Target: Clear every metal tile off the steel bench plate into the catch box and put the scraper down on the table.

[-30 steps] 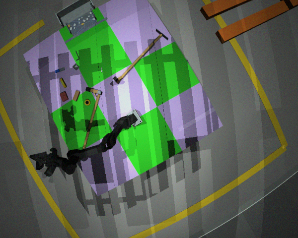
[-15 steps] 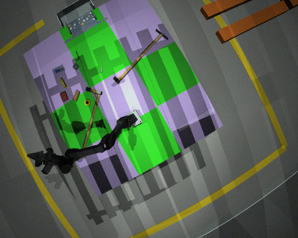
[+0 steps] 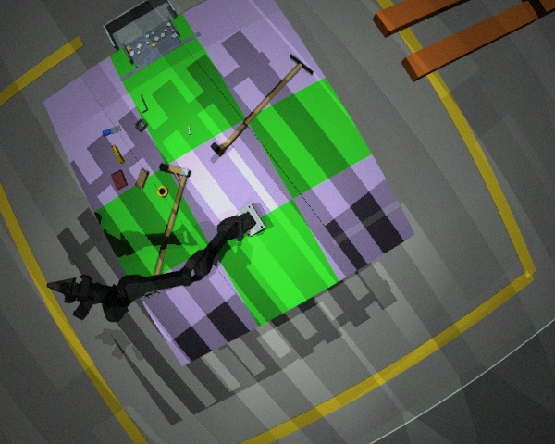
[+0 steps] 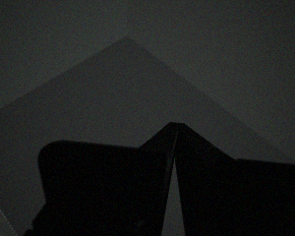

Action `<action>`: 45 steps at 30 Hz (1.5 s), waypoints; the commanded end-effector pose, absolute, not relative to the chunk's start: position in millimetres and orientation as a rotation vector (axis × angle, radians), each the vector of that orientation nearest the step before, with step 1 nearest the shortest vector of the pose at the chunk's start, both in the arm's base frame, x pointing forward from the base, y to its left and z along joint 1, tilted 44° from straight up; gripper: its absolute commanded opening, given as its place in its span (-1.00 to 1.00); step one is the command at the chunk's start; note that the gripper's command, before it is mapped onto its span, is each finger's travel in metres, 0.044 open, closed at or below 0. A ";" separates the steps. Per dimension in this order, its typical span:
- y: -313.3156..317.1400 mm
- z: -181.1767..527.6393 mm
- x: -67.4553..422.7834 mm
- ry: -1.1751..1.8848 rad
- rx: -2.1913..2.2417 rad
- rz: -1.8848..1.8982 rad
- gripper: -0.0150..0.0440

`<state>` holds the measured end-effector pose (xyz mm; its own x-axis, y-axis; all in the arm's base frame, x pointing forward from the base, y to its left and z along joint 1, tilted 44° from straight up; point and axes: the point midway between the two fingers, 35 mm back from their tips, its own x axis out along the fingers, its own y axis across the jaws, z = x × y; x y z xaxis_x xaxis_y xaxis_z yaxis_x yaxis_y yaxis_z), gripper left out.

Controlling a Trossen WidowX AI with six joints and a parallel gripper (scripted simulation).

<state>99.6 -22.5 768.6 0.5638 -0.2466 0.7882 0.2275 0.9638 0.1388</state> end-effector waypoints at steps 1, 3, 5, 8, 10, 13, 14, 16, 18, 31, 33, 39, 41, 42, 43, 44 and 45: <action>-9.9 766.9 110.8 -0.918 -0.022 -0.265 -0.49; -5.8 766.2 114.5 -0.913 -0.041 -0.261 -0.49; -1.8 765.3 118.4 -0.908 -0.060 -0.257 -0.49; 4.2 763.9 124.3 -0.899 -0.089 -0.251 -0.49; 8.0 762.9 128.3 -0.893 -0.107 -0.247 -0.49; 13.7 761.1 134.4 -0.884 -0.135 -0.241 -0.49; 15.6 760.5 136.5 -0.881 -0.144 -0.239 -0.49; 19.3 759.2 140.6 -0.874 -0.162 -0.234 -0.49; 22.9 757.8 144.9 -0.867 -0.180 -0.230 -0.49; 44.5 746.4 173.5 -0.815 -0.291 -0.198 -0.49; 47.5 744.3 178.1 -0.807 -0.308 -0.193 -0.49; 56.1 737.6 192.0 -0.779 -0.356 -0.177 -0.49; 58.8 735.1 196.6 -0.769 -0.372 -0.171 -0.49; 60.1 733.9 199.0 -0.764 -0.379 -0.169 -0.49; 61.4 732.6 201.3 -0.759 -0.387 -0.166 -0.49; 62.6 731.3 203.7 -0.754 -0.395 -0.163 -0.49; 63.9 730.0 206.1 -0.749 -0.402 -0.160 -0.49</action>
<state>194.5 56.9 735.9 0.7070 -0.0188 0.7070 0.2902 0.9193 -0.2657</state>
